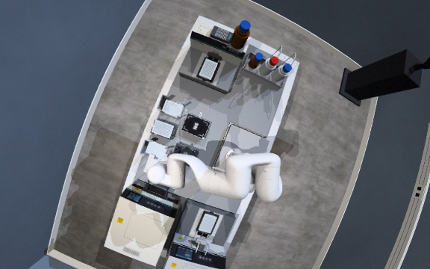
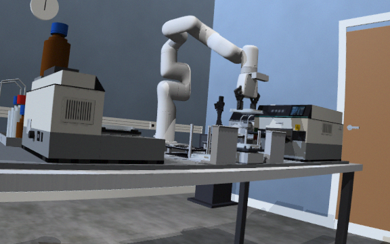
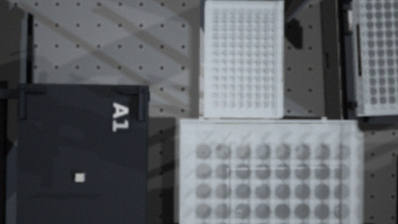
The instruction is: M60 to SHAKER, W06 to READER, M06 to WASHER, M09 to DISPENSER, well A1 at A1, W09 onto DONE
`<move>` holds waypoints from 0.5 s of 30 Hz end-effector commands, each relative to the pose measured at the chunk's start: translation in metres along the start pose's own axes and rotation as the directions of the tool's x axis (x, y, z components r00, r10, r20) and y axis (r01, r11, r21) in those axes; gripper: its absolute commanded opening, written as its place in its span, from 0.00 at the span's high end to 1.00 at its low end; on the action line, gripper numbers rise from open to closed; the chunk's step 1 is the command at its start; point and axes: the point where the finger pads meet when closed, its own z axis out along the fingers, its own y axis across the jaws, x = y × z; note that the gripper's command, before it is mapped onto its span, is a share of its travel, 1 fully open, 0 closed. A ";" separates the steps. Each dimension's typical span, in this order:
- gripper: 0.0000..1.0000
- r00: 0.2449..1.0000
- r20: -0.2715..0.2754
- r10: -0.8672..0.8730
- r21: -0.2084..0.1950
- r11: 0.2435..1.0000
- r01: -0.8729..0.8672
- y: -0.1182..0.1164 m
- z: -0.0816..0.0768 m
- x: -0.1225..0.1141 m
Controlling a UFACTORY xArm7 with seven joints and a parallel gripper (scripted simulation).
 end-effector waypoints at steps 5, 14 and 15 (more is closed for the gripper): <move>1.00 1.000 -0.004 -0.001 0.002 1.000 0.001 0.029 -0.002 -0.003; 1.00 1.000 -0.005 -0.001 0.002 1.000 0.001 0.051 -0.002 -0.006; 1.00 1.000 -0.005 -0.001 0.002 1.000 0.001 0.051 -0.002 -0.006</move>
